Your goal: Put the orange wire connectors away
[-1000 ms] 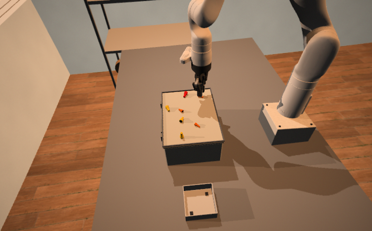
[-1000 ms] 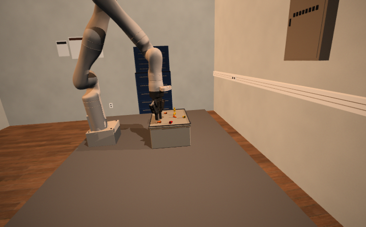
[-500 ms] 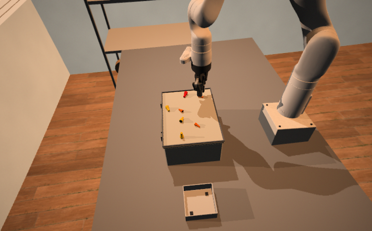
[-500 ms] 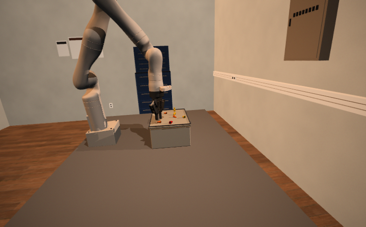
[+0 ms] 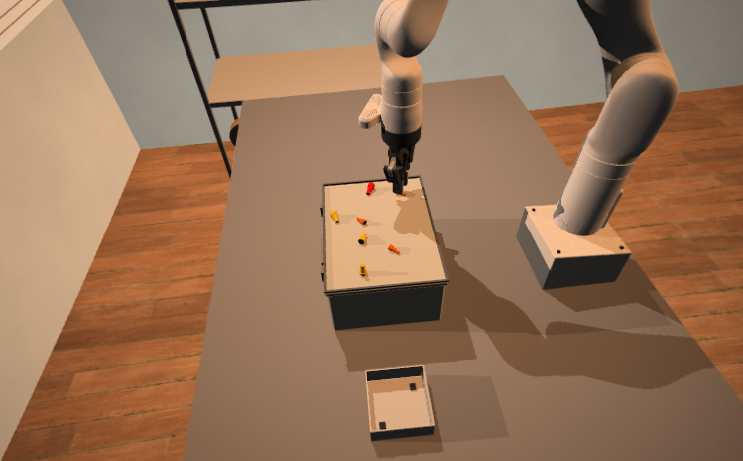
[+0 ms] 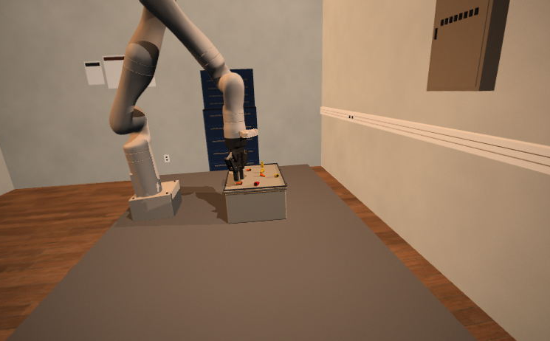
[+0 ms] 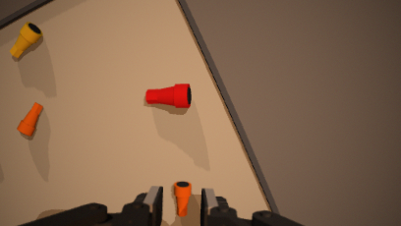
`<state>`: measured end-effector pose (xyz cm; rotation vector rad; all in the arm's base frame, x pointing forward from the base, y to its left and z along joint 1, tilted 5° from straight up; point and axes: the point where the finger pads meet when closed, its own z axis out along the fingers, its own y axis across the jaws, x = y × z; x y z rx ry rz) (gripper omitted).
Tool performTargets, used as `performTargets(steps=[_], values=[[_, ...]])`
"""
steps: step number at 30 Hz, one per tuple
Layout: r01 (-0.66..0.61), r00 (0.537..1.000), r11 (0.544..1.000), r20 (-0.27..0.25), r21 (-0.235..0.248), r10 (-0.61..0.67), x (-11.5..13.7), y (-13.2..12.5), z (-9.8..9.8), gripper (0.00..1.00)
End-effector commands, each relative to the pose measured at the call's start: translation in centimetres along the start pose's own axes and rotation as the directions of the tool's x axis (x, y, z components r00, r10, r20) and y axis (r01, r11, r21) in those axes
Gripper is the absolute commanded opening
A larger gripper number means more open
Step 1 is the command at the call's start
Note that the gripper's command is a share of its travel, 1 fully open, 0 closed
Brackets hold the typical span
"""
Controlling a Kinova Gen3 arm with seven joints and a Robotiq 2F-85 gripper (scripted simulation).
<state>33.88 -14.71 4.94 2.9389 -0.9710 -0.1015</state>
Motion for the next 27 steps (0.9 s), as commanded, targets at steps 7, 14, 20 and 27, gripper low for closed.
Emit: performTargets(steps=[7, 14, 20, 27], values=[[0.002, 1.0, 1.0, 0.004, -0.001, -0.002, -0.14, -0.02, 1.46, 0.33], [0.002, 1.0, 1.0, 0.004, -0.001, -0.002, -0.14, -0.02, 1.46, 0.33], [0.002, 1.0, 1.0, 0.004, -0.001, -0.002, -0.14, -0.02, 1.46, 0.15], [0.002, 1.0, 1.0, 0.004, -0.001, -0.002, -0.14, -0.02, 1.46, 0.15]])
